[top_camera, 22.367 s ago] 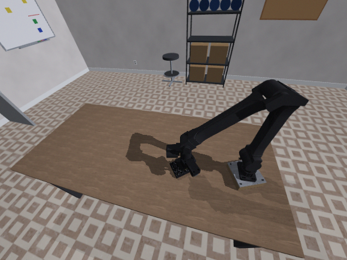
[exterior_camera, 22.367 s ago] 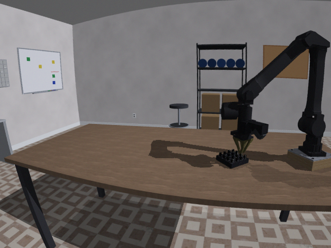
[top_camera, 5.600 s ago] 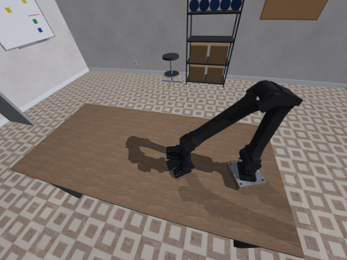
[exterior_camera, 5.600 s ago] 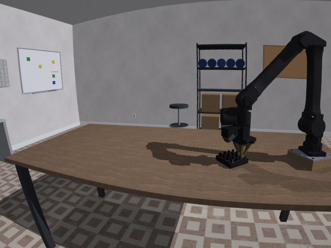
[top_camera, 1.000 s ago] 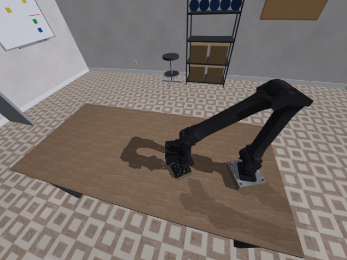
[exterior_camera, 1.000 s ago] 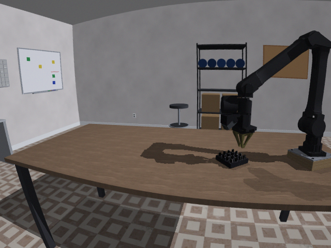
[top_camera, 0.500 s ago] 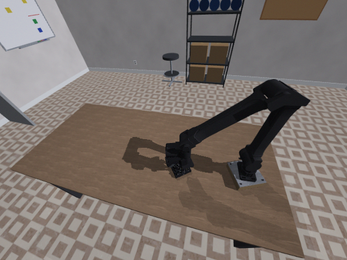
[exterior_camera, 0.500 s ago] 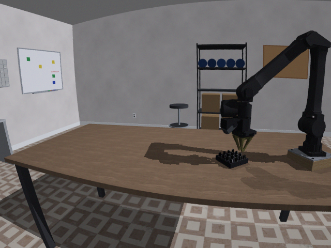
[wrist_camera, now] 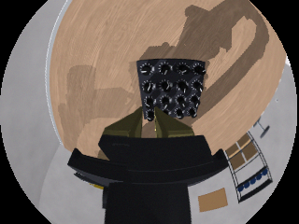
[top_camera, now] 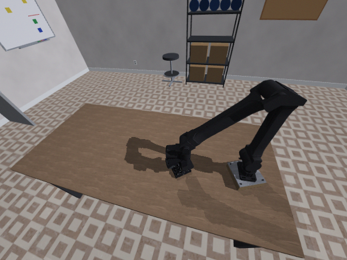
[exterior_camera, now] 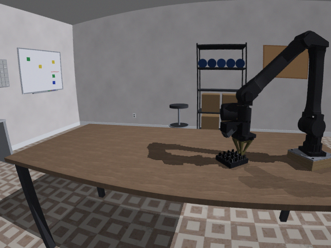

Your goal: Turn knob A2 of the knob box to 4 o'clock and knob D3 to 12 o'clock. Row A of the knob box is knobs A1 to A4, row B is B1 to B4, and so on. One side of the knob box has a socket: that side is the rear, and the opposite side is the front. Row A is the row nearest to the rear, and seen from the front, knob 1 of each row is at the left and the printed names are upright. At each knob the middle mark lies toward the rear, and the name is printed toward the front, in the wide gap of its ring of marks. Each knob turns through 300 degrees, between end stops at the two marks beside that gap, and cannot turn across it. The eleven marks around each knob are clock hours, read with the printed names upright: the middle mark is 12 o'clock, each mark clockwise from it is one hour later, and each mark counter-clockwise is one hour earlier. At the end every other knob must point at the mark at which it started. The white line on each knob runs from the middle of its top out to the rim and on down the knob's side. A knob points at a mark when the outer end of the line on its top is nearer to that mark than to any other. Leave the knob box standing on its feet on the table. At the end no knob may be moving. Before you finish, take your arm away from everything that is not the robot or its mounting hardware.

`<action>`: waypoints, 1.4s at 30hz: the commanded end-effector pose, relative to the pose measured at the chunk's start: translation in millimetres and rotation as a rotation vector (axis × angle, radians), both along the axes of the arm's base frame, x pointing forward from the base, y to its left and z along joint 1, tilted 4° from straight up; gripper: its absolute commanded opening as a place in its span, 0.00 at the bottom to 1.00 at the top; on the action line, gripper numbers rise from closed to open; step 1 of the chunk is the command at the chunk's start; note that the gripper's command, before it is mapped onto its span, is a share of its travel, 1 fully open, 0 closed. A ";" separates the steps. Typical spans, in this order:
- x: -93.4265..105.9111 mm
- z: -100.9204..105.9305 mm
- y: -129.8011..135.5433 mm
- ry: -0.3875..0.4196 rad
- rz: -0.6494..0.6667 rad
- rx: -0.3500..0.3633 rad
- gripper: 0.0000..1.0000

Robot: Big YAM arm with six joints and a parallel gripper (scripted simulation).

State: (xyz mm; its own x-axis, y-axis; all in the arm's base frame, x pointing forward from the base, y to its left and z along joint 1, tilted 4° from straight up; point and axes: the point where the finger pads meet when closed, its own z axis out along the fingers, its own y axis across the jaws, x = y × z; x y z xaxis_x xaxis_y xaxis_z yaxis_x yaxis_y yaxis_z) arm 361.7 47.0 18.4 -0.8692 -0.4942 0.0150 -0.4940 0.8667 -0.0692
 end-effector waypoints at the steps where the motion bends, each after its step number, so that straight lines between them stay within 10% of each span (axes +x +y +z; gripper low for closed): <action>1: 4.9 -3.7 -4.9 -0.012 -0.006 0.000 0.18; 42: 5.5 -4.4 -5.0 -0.018 -0.006 0.001 0.18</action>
